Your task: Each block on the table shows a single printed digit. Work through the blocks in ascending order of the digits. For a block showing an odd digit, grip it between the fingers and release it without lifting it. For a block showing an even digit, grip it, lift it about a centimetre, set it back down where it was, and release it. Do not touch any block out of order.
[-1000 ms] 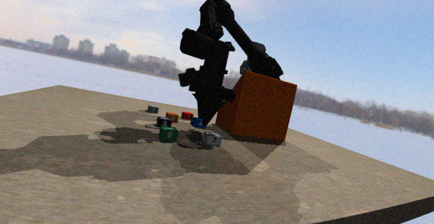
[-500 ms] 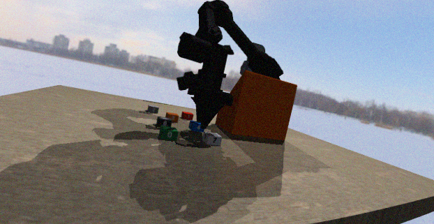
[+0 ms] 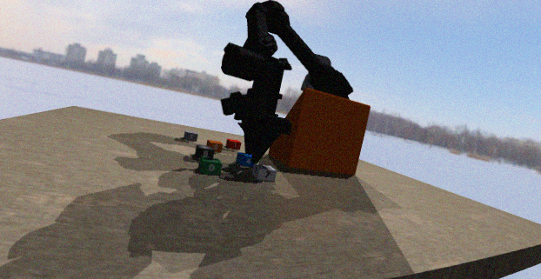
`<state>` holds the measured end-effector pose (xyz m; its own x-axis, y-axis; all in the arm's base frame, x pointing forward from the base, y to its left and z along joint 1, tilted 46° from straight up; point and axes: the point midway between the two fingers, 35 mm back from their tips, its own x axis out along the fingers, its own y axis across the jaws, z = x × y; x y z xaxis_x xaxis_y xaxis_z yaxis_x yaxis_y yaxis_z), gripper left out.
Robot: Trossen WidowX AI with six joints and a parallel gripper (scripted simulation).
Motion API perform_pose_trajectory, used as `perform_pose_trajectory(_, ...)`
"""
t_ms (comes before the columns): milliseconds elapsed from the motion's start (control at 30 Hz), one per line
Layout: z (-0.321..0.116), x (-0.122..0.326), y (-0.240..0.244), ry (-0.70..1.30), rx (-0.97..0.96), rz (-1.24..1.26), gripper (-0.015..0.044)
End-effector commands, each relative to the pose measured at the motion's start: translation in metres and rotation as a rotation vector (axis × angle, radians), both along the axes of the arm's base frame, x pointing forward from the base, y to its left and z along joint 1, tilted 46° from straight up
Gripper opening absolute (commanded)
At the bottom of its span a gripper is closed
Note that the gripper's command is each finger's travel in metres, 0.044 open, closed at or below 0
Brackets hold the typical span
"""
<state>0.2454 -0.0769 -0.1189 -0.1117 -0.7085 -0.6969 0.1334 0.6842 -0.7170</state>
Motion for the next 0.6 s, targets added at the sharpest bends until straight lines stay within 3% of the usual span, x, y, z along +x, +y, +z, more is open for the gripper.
perform_pose_trajectory(0,0.000,0.000,-0.001,0.003,-0.003,0.003,0.0304)
perform_pose_trajectory(133,0.000,0.000,-0.001,0.003,-0.003,0.003,0.0400)
perform_pose_trajectory(500,0.025,0.004,0.026,0.002,-0.001,0.003,0.0400)
perform_pose_trajectory(567,0.031,0.007,0.033,0.002,0.002,0.004,0.0348)
